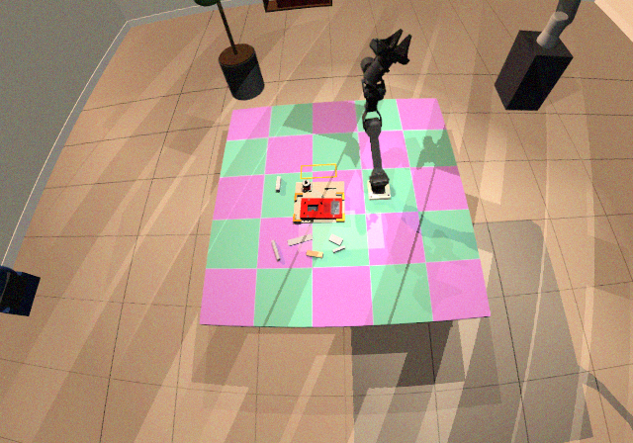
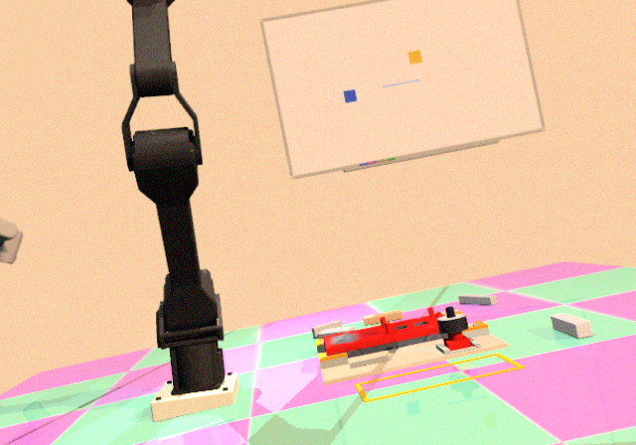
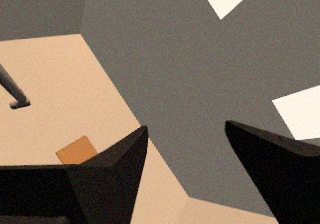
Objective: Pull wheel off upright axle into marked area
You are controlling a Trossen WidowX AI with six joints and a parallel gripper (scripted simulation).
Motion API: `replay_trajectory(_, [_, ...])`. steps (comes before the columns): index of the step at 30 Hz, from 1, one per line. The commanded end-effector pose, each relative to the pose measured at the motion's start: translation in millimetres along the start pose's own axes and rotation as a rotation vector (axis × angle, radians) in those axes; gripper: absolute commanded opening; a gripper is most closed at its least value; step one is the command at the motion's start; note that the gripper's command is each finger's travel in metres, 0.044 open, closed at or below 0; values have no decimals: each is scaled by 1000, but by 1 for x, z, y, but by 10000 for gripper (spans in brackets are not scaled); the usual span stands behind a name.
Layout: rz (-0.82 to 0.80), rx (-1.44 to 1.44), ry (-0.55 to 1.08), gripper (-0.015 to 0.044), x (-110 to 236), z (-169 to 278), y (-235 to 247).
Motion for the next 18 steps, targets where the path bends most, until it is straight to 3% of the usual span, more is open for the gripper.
replay_trajectory(1, [106, -55, 76, 300, 0, 30, -22])
replay_trajectory(9, [356, -140, 234, 300, 15, 85, -70])
replay_trajectory(18, [712, -232, 378, 300, 62, 138, -130])
Point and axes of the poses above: the point midway between the two fingers, 35 mm back from their tips, its own x axis back along the fingers, its own y axis across the jaws, z = x × y, the point moved 8 cm from there along x, back along the fingers, and after that the axes turned 7 degrees about -x, right-handed, at the moved point
